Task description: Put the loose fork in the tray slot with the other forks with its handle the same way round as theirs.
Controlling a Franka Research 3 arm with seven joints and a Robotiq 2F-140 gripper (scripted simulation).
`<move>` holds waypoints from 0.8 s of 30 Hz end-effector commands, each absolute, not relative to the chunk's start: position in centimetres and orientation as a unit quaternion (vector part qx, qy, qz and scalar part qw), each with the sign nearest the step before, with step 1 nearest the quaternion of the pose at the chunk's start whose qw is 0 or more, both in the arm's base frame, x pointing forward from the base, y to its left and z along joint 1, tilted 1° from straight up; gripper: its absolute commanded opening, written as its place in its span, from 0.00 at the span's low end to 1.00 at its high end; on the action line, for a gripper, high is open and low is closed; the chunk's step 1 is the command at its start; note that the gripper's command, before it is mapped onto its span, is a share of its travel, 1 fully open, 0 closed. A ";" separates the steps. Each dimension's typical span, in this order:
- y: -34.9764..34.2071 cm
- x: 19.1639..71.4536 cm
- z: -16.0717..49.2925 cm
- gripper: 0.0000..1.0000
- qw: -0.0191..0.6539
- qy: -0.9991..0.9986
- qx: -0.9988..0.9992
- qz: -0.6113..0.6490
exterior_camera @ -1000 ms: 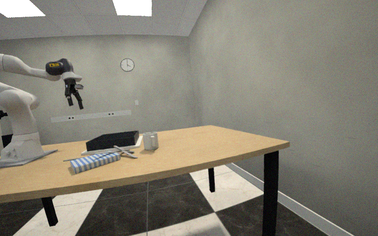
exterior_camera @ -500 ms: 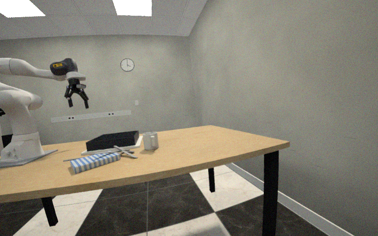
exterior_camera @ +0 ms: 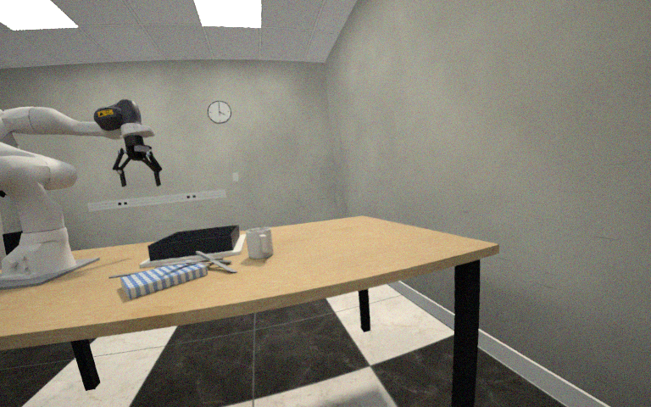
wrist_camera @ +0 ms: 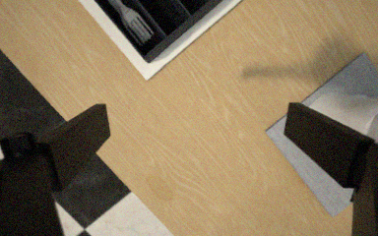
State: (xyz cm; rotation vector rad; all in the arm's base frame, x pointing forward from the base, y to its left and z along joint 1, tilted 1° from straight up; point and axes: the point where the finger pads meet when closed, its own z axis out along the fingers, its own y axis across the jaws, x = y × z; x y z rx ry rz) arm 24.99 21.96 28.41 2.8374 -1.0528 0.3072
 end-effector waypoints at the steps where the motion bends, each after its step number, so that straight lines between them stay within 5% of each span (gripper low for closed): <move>1: 21.9 25.2 28.2 1.00 0.044 -0.423 0.900 0.095; 24: 19.9 29.1 27.6 1.00 0.027 -0.642 0.762 0.078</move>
